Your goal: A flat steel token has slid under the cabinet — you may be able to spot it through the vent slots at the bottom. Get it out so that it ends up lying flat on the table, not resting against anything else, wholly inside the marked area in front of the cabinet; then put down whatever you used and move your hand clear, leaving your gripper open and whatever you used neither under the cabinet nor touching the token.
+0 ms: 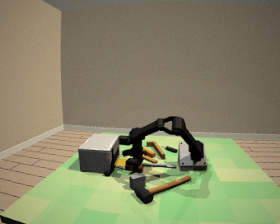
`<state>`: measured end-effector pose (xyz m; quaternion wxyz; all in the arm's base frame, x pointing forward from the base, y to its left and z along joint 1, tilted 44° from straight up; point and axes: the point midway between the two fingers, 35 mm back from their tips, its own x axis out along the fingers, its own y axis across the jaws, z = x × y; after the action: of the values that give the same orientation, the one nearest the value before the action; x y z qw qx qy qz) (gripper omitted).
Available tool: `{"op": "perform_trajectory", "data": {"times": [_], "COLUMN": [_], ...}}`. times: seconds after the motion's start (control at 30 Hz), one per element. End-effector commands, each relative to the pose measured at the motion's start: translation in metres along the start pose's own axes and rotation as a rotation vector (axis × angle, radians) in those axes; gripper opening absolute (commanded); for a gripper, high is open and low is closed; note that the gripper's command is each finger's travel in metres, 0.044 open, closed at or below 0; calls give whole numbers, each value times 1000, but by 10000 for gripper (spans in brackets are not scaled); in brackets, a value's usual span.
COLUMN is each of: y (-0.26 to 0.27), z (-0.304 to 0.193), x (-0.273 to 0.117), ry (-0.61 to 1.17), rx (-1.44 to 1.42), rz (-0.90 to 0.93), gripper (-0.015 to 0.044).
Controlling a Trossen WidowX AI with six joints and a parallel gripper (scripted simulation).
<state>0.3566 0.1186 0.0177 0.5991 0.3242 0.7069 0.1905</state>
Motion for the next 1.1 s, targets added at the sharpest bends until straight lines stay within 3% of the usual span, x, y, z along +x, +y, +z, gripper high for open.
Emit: {"op": "perform_trajectory", "data": {"times": [0.0, 1.07], "y": [-1, 2], "z": [-5, -40], "x": [1, 1], "ry": [3, 4], "rx": [8, 10], "rz": [0, 0], "gripper": [0, 0]}}
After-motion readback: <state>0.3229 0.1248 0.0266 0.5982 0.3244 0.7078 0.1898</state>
